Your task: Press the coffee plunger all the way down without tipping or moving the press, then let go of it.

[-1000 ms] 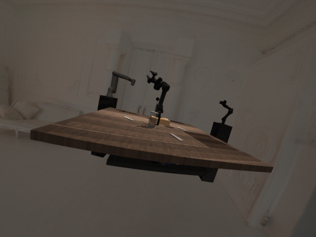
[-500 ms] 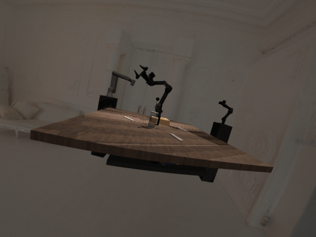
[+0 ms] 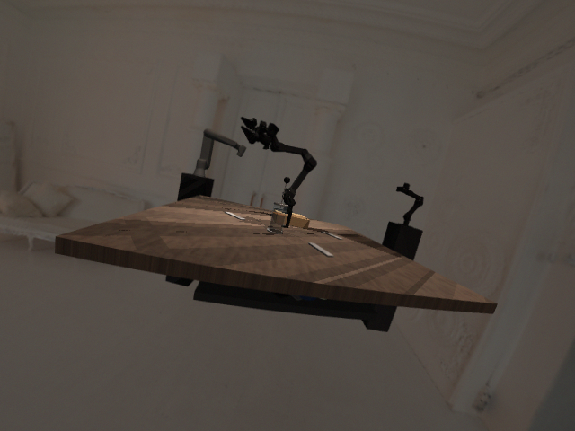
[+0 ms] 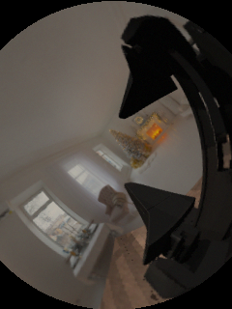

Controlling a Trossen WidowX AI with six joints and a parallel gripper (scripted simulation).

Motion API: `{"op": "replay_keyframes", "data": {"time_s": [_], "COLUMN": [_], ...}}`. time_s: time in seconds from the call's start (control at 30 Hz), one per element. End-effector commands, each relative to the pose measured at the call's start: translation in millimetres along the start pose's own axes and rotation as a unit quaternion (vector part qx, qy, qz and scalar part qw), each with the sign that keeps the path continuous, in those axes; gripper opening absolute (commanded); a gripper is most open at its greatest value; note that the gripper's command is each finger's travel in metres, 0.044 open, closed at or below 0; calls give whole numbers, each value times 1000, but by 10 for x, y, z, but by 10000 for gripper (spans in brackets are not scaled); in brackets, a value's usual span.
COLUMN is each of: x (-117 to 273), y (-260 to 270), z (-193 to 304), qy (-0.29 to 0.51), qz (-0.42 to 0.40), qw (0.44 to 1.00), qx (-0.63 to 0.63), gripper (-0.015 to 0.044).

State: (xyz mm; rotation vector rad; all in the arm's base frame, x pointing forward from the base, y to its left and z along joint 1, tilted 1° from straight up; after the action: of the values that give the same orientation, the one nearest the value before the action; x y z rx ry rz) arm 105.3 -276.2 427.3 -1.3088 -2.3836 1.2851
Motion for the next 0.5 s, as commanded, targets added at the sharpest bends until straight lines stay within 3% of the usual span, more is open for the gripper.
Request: {"op": "replay_keyframes", "data": {"time_s": [0.0, 0.23, 0.47], "x": [-57, 119, 619], "y": [480, 1241, 1874], "z": [-317, -845, -1318], "qy": [0, 21, 90], "qz": [-85, -235, -385], "qw": [991, 947, 872], "qx": [-106, -219, -290], "gripper": [440, 440, 440]}}
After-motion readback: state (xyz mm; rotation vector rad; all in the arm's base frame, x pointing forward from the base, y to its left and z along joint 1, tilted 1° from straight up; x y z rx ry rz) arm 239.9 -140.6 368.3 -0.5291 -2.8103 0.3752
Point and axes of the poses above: the point midway between the two fingers, 35 mm back from their tips, its own x axis back along the fingers, its own y axis across the jaws, z = x × y, the point moved 8 cm from there along x, back along the fingers, and after that the axes turned 4 degrees about x, right-handed, at the moved point
